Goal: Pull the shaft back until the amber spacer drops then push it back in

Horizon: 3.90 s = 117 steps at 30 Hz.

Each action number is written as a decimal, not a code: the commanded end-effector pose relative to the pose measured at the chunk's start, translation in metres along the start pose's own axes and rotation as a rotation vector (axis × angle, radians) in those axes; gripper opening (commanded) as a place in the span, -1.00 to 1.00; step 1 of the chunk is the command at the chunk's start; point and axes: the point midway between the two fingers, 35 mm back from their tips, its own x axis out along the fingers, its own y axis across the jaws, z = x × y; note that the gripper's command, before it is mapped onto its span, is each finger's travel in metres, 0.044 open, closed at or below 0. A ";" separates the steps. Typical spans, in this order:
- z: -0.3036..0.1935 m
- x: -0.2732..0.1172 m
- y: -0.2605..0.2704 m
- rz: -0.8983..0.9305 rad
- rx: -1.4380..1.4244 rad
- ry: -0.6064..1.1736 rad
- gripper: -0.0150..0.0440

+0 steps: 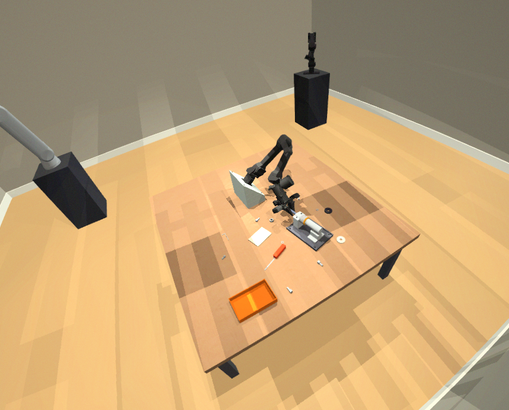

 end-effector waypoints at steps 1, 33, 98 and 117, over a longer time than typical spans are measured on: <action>0.000 -0.001 0.000 0.002 0.004 0.000 -0.49; 0.003 -0.003 0.000 0.002 0.004 0.000 -0.49; 0.008 -0.008 0.000 0.002 0.004 0.000 -0.49; 0.010 -0.010 0.000 0.002 0.004 0.000 -0.49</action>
